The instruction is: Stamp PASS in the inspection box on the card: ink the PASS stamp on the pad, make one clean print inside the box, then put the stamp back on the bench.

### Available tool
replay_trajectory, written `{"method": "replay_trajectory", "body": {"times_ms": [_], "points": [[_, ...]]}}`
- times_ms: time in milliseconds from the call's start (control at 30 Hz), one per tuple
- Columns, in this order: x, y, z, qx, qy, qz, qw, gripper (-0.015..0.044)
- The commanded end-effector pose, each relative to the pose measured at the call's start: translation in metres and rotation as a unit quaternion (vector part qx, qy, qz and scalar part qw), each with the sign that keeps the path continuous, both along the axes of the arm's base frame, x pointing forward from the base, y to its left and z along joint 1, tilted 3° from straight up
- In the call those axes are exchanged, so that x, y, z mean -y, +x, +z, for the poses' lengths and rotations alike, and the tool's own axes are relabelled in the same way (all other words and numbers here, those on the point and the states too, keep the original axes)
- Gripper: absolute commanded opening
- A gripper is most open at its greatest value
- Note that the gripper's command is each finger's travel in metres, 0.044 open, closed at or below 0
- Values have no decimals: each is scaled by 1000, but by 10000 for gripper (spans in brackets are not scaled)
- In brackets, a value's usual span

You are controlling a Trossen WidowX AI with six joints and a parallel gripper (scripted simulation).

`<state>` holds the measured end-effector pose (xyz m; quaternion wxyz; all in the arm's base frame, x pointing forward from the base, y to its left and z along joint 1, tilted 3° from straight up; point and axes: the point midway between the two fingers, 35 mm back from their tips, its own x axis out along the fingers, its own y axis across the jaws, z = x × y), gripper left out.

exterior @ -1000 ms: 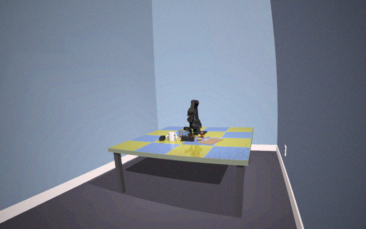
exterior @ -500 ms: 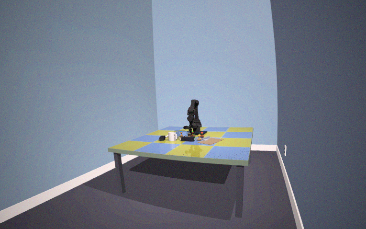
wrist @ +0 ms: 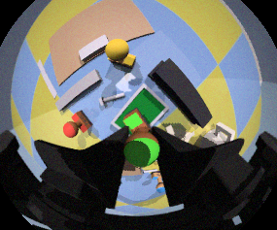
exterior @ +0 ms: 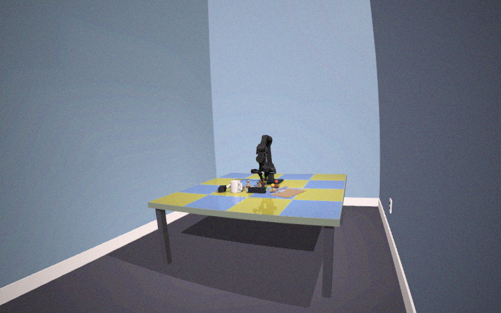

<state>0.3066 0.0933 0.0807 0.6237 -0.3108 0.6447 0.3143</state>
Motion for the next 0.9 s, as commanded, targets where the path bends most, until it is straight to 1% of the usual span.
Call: {"method": "replay_trajectory", "body": {"times_ms": [0,367,600,867], "points": [[0,0,7,2,-1,0,1000,0],[2,0,21,2,-2,-12,1000,0],[22,8,21,5,-6,-127,992,0],[45,15,22,9,-10,-261,965,0]]}}
